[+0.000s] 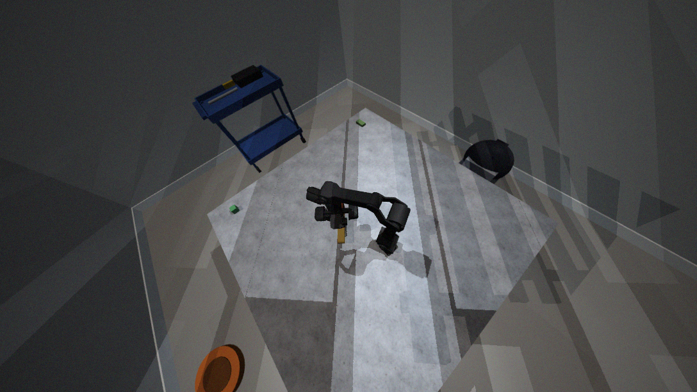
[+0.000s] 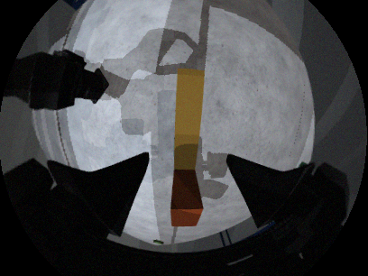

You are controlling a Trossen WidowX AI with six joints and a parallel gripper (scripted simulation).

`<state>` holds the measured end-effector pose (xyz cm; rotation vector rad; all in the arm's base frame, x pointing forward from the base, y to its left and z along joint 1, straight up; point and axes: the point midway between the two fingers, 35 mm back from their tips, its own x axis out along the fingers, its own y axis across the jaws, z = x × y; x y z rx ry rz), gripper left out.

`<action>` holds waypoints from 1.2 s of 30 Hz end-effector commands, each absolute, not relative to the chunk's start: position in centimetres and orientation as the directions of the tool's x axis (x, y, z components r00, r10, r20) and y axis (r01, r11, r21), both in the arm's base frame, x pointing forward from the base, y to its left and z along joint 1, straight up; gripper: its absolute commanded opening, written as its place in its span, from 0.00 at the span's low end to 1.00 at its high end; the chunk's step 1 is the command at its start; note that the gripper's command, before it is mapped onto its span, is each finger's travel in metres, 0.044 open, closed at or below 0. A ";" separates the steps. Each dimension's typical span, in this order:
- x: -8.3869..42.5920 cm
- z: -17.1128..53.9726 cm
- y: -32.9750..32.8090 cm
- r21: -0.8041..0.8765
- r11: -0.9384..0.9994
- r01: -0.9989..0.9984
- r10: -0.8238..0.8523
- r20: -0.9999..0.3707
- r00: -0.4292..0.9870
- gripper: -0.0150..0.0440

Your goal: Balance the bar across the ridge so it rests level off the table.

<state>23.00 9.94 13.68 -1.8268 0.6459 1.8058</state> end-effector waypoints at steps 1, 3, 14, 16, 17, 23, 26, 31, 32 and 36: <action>22.9 17.6 9.9 -0.026 -0.768 -0.639 0.012 -1.000 0.027 1.00; 22.6 19.2 9.8 -0.026 -0.768 -0.639 0.012 -1.000 0.027 1.00; 22.6 19.4 9.8 -0.026 -0.768 -0.639 0.012 -1.000 0.027 1.00; 22.6 19.4 9.8 -0.026 -0.768 -0.639 0.012 -1.000 0.027 1.00; 22.6 19.4 9.8 -0.026 -0.768 -0.639 0.012 -1.000 0.027 1.00; 22.6 19.4 9.8 -0.026 -0.768 -0.639 0.012 -1.000 0.027 1.00; 22.6 19.4 9.8 -0.026 -0.768 -0.639 0.012 -1.000 0.027 1.00; 22.6 19.4 9.8 -0.026 -0.768 -0.639 0.012 -1.000 0.027 1.00; 22.6 19.4 9.8 -0.026 -0.768 -0.639 0.012 -1.000 0.027 1.00; 22.6 19.4 9.8 -0.026 -0.768 -0.639 0.012 -1.000 0.027 1.00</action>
